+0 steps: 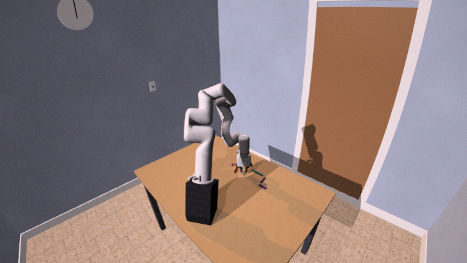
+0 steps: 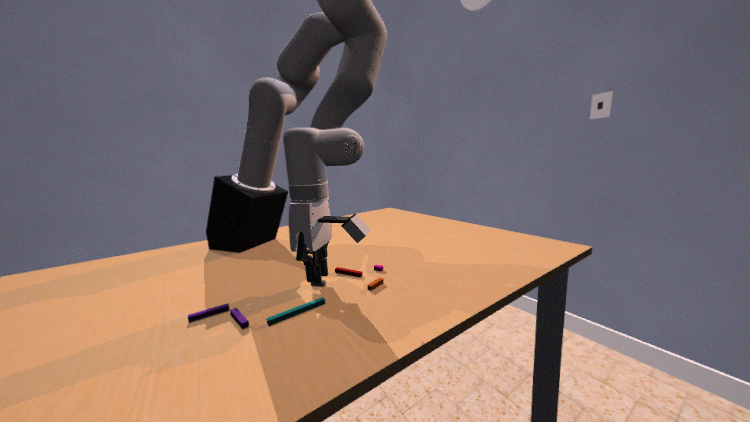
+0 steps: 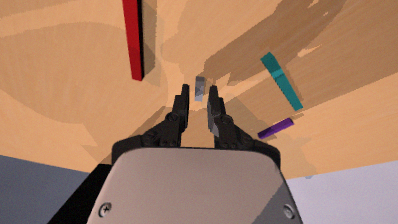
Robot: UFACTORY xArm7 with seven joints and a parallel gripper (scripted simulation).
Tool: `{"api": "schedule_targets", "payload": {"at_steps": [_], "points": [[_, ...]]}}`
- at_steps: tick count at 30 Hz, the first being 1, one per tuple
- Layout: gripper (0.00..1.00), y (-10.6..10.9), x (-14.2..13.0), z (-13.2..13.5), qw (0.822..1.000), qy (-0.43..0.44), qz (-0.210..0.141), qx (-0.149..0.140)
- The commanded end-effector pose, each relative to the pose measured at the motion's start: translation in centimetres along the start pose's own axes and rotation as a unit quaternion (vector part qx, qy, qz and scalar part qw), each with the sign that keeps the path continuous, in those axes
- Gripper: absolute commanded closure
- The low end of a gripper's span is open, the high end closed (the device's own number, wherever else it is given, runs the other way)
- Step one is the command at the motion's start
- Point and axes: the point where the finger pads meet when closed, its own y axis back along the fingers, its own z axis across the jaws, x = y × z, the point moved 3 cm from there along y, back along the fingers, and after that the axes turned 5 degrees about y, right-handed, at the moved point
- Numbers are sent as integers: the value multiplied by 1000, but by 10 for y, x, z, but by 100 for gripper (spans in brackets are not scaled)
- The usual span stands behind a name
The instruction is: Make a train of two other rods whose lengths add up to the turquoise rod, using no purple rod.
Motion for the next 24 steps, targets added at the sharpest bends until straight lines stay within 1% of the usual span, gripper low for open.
{"api": "schedule_targets", "payload": {"at_steps": [1,14,24], "points": [[76,-1,0,1,1000,0,1,-1],[76,-11,0,1,1000,0,1,-1],[76,-13,0,1,1000,0,1,-1]]}}
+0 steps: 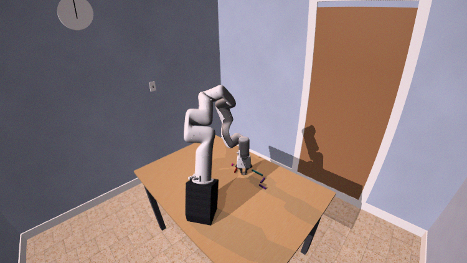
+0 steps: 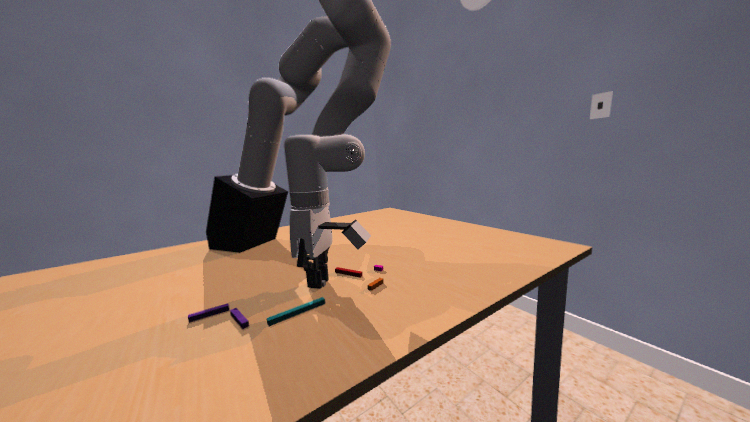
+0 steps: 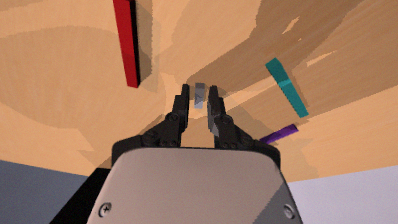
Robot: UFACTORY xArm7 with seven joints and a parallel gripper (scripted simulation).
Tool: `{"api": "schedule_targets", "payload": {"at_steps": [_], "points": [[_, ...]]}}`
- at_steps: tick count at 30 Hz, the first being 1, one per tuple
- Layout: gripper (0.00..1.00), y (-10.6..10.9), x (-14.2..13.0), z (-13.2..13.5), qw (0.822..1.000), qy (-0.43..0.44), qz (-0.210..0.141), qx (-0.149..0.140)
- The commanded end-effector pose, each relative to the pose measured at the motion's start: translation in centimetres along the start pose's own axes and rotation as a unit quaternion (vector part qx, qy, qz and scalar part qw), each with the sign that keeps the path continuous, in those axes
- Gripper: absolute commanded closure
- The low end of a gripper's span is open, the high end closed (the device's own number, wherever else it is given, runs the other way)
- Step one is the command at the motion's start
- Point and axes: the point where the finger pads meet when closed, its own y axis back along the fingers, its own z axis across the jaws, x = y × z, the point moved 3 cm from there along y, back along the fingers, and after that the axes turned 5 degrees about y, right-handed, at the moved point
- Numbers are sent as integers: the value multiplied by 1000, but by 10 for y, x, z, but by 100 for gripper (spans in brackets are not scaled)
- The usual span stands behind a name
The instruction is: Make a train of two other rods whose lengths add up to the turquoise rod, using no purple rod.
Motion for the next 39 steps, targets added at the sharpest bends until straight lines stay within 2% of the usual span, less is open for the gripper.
{"api": "schedule_targets", "payload": {"at_steps": [1,34,35,39], "points": [[76,0,0,1,1000,0,1,-1],[76,0,0,1,1000,0,1,-1],[96,0,0,1,1000,0,1,-1],[96,0,0,1,1000,0,1,-1]]}}
